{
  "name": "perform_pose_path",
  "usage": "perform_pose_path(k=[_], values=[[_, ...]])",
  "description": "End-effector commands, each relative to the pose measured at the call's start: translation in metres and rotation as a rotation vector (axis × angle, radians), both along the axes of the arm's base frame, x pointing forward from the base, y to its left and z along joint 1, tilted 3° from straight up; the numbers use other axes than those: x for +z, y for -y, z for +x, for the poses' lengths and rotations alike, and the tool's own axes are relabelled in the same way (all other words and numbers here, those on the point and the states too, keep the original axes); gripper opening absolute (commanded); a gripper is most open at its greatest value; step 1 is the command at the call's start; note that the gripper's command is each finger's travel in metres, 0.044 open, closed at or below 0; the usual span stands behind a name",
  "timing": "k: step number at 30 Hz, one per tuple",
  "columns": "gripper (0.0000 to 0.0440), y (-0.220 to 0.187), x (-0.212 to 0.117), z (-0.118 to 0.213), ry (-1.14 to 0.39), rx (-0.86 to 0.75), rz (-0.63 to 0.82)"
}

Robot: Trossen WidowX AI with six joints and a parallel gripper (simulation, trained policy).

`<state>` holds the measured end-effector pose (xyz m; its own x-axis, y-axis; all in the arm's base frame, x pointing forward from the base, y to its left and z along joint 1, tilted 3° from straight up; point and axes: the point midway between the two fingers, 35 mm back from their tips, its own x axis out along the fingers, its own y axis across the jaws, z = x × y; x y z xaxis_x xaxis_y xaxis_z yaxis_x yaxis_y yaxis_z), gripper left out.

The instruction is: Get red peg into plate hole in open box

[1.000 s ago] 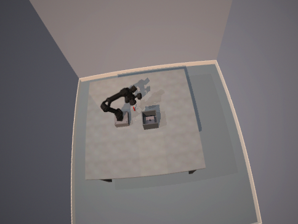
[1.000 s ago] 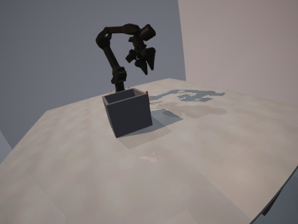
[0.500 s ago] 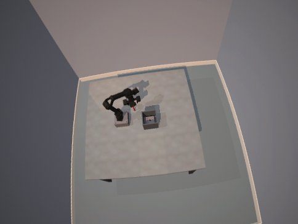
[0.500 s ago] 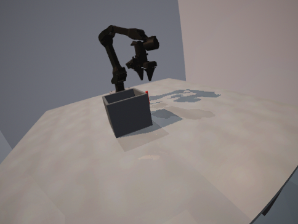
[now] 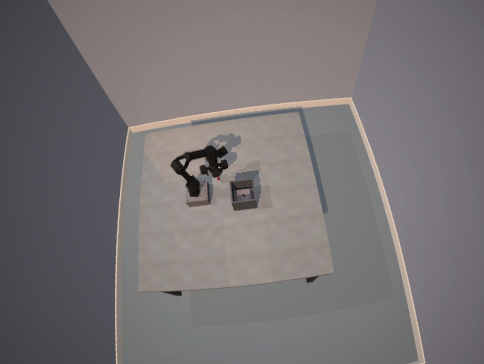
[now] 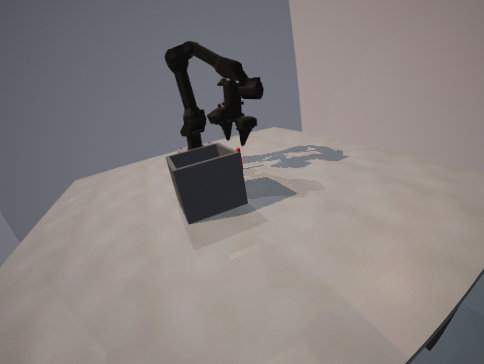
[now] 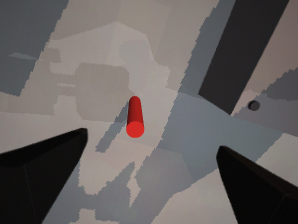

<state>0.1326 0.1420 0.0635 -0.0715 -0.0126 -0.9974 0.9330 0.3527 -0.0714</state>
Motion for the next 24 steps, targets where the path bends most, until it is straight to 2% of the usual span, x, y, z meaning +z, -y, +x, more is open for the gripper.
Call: perform_pose_path(k=[1,9,14,16,24], values=[[0.0440,0.003,-0.016,-0.002,-0.016,0.013,-0.024],[0.0425,0.004,-0.041,-0.001,-0.009,0.009,-0.037],[0.0393,0.004,-0.055,0.000,-0.004,-0.003,-0.041],[0.0357,0.003,-0.061,0.001,-0.001,-0.006,-0.037],[0.0151,-0.007,-0.076,0.007,0.004,0.005,-0.014]])
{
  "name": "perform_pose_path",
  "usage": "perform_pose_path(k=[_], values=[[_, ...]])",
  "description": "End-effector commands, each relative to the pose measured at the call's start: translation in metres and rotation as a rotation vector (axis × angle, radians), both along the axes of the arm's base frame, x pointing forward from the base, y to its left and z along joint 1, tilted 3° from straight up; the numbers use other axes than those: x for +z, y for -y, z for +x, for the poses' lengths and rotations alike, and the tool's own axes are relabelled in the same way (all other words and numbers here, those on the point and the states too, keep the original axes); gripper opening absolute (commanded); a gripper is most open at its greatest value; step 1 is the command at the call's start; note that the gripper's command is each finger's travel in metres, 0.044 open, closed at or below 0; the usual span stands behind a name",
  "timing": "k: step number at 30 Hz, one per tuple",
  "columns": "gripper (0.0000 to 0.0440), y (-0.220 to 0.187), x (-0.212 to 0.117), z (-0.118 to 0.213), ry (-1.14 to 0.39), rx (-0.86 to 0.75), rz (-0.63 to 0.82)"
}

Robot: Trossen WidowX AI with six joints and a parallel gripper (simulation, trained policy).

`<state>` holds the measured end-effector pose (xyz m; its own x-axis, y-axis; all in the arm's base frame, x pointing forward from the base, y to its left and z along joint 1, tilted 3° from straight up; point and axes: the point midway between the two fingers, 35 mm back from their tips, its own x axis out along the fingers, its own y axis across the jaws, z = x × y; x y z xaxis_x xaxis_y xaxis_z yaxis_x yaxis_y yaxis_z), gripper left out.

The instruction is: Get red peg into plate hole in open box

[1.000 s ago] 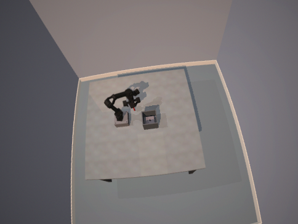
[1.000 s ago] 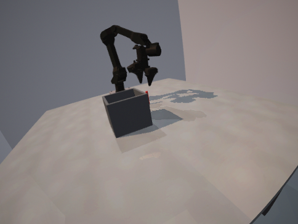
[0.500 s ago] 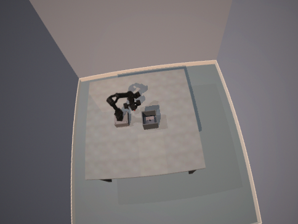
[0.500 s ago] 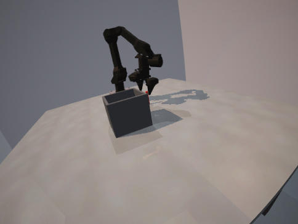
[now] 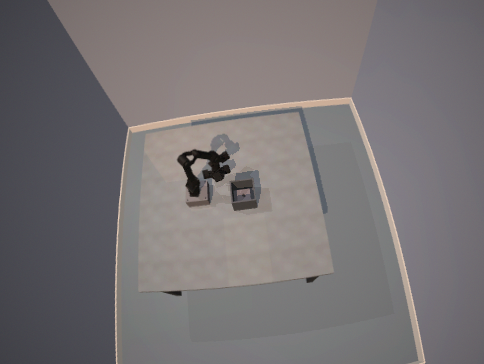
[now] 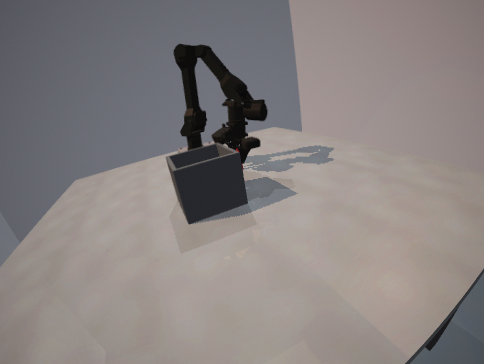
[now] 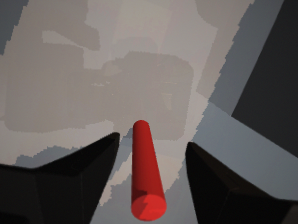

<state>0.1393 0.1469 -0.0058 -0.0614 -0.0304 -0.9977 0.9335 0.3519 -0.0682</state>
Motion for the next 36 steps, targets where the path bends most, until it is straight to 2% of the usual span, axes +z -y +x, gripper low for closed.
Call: perform_pose_path(k=[1,6,21,36], values=[[0.0126,-0.004,-0.008,0.002,-0.005,0.008,0.007],[0.0003,-0.011,-0.011,0.007,0.006,0.029,0.027],[0.0000,-0.038,0.022,0.031,0.085,-0.008,0.141],[0.0000,-0.053,0.083,0.066,0.223,-0.003,0.248]])
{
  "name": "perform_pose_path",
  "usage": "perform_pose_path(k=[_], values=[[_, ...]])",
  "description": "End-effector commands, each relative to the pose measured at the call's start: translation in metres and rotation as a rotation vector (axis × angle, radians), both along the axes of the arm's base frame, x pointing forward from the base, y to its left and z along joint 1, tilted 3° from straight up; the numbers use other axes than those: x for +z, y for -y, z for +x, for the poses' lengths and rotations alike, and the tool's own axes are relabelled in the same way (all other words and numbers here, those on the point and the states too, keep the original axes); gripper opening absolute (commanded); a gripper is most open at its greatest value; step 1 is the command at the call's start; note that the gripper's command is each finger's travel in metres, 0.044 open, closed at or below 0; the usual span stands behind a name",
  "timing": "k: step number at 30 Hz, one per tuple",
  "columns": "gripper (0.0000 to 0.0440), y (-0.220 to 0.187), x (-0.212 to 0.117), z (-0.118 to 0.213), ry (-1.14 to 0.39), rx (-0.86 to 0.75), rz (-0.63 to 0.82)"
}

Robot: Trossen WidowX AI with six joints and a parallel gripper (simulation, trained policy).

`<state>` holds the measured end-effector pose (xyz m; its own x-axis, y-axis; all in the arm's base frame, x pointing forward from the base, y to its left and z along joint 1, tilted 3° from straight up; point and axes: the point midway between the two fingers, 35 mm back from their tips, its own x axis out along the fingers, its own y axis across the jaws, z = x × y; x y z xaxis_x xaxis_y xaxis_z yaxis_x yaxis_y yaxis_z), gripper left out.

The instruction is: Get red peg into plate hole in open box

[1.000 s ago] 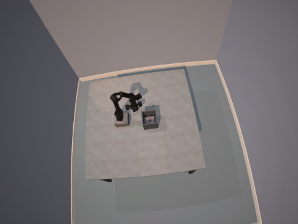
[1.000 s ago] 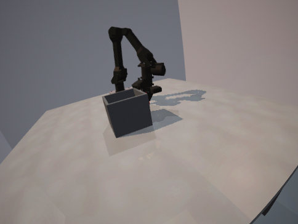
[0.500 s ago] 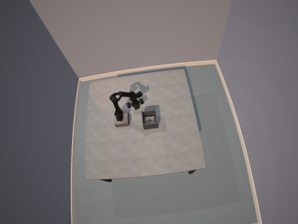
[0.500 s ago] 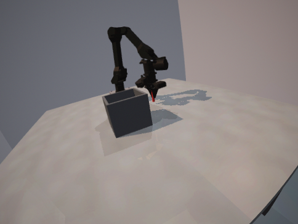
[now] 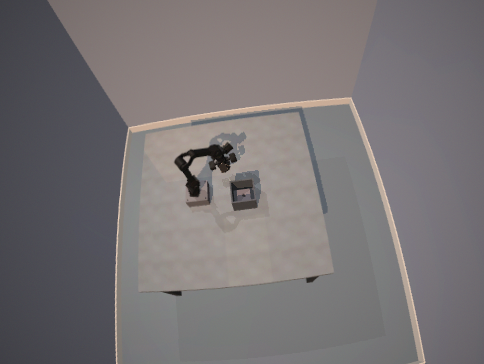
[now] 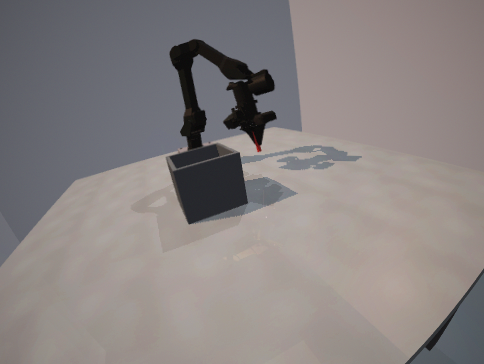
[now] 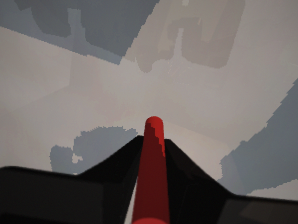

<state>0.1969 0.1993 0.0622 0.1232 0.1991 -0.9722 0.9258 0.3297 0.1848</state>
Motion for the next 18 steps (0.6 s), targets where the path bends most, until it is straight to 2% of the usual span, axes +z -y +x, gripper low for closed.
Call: perform_pose_path(k=[1,18], values=[[0.0000,0.000,0.019,0.012,0.050,0.004,0.019],[0.0000,0.040,0.085,0.057,0.196,-0.027,-0.012]])
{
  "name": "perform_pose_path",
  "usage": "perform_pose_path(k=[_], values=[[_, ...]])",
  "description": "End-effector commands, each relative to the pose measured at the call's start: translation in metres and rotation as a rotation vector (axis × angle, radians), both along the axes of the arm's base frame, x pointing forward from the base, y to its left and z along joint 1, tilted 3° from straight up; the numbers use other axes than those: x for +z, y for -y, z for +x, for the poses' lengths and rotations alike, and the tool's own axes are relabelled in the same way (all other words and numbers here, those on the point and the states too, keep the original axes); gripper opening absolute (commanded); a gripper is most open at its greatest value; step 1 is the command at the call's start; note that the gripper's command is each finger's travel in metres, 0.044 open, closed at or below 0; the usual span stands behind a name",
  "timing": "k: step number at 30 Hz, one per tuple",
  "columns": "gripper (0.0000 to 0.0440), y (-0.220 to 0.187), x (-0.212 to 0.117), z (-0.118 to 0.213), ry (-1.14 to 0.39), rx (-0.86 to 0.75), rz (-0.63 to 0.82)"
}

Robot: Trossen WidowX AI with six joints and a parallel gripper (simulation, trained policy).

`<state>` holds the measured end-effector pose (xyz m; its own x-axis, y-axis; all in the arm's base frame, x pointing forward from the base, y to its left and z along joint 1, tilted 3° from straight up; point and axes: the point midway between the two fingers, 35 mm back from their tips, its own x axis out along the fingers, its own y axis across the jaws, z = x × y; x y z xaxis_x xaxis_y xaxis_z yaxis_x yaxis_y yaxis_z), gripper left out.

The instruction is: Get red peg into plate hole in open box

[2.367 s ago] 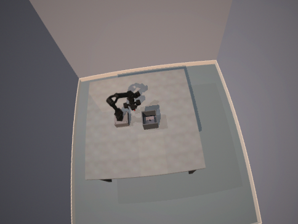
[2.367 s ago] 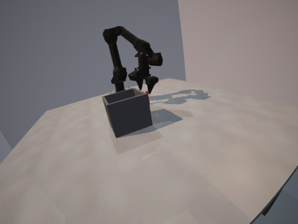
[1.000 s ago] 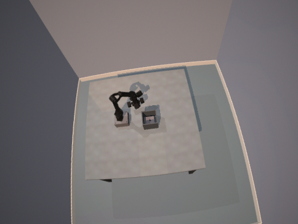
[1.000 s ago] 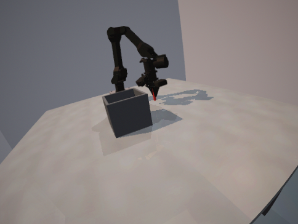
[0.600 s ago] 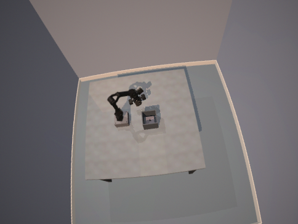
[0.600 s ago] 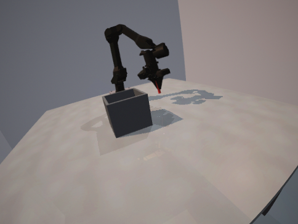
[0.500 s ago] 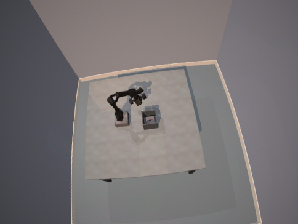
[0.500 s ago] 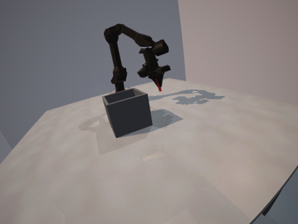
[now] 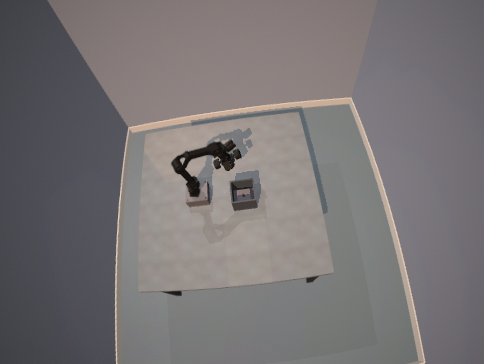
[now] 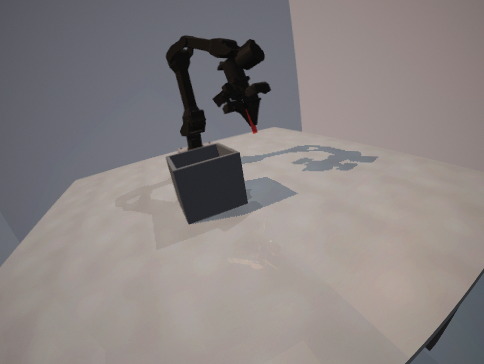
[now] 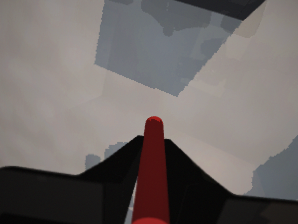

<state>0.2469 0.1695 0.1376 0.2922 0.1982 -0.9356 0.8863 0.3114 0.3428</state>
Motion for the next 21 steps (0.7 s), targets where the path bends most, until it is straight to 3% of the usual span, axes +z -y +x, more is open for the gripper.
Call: perform_pose_path(k=[1,21], values=[[0.0000,0.014,0.012,0.010,0.029,-0.015,-0.020],[0.0000,0.087,0.017,0.037,0.002,-0.113,-0.131]])
